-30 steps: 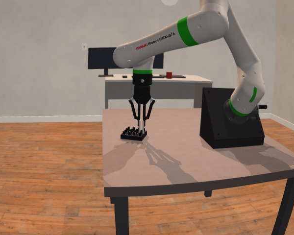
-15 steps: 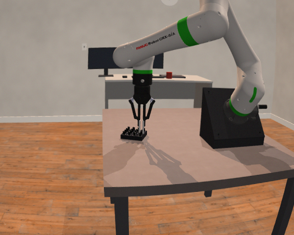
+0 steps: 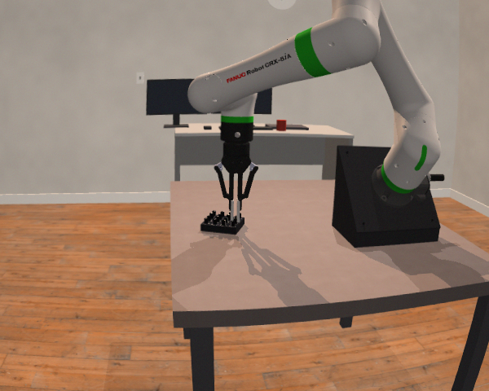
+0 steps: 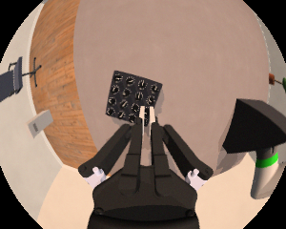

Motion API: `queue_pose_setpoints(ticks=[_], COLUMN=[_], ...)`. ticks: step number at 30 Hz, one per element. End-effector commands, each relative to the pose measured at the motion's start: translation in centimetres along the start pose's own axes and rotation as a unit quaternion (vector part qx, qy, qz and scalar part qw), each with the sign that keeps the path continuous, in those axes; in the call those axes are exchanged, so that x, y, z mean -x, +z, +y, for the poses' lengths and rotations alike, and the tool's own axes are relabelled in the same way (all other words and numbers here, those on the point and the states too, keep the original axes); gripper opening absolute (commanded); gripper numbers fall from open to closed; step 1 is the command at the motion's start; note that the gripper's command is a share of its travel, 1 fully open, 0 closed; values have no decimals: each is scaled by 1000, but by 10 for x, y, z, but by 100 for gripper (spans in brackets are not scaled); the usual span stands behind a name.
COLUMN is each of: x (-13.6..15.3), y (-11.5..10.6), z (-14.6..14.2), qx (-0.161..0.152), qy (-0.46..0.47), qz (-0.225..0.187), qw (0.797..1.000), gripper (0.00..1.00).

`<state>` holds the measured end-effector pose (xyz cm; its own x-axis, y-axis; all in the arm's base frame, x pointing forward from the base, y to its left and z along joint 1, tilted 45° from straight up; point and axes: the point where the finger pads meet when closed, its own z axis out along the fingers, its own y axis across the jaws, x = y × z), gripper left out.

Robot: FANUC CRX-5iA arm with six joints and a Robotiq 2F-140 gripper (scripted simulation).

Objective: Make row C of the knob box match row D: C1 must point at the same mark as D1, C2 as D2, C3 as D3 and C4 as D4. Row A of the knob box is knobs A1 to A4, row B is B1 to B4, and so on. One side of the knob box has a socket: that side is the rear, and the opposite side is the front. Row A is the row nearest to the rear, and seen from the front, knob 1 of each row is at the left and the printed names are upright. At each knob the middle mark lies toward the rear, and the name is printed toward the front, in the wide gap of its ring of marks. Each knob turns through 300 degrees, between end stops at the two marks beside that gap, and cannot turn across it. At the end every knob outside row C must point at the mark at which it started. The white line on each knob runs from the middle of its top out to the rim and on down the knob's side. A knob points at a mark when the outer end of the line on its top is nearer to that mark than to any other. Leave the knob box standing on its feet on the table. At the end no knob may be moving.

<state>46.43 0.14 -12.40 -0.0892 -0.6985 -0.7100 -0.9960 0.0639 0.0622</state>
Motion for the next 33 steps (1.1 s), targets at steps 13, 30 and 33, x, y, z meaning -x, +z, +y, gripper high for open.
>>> queue_pose_setpoints(ticks=[13,30,33], x=[0,0,0], y=[0,0,0], z=[0,0,0], qx=[0,0,0], qy=[-90,-275,-313], qz=[0,0,0], qw=[996,961,950], gripper=[5,5,5])
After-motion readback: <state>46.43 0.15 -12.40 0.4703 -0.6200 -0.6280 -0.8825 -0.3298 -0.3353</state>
